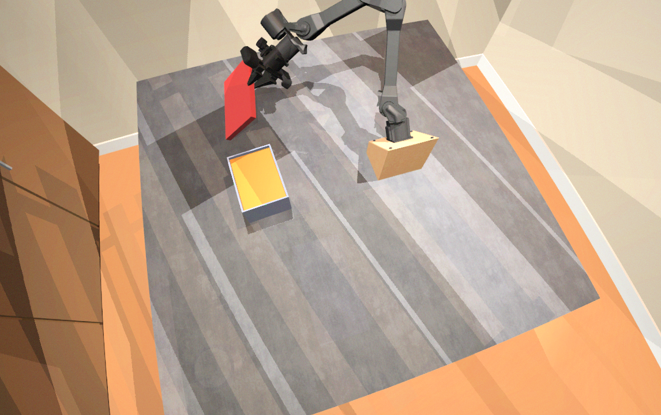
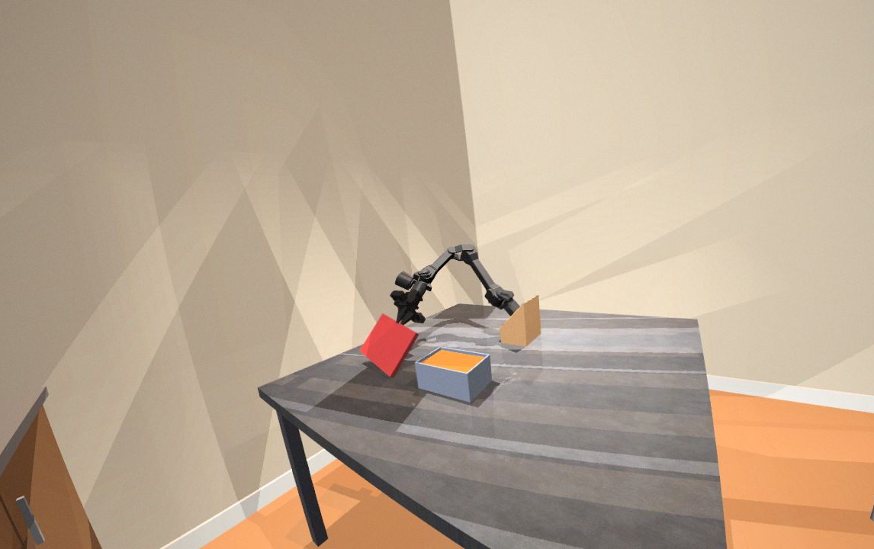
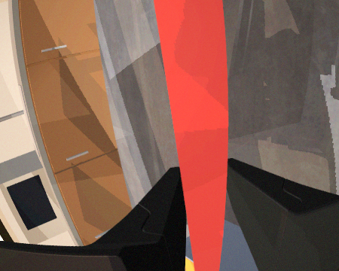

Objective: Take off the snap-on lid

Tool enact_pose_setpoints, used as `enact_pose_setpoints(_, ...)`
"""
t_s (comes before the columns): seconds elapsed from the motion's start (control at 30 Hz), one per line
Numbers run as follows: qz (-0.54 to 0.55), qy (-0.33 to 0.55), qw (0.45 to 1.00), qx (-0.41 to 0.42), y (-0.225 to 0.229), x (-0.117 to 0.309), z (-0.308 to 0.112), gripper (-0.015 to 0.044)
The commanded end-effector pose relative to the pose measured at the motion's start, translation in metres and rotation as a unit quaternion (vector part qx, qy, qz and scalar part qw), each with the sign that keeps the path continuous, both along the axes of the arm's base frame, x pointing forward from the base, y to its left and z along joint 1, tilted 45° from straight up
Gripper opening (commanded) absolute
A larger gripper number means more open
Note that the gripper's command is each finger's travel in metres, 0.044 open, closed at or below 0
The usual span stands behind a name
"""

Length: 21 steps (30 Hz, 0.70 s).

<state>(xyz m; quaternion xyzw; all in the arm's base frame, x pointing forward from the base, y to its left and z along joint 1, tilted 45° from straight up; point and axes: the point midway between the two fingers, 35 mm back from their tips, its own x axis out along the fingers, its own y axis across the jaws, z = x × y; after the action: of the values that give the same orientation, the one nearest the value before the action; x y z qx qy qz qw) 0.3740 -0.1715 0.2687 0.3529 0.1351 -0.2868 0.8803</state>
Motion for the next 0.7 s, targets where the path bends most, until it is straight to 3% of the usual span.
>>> enact_pose_setpoints(0.0,-0.005,0.015,1.000,0.001,-0.006,-0.002,-0.013,0.0000)
enact_pose_setpoints(0.67,-0.005,0.015,1.000,0.001,-0.017,-0.001,-0.024,0.0000)
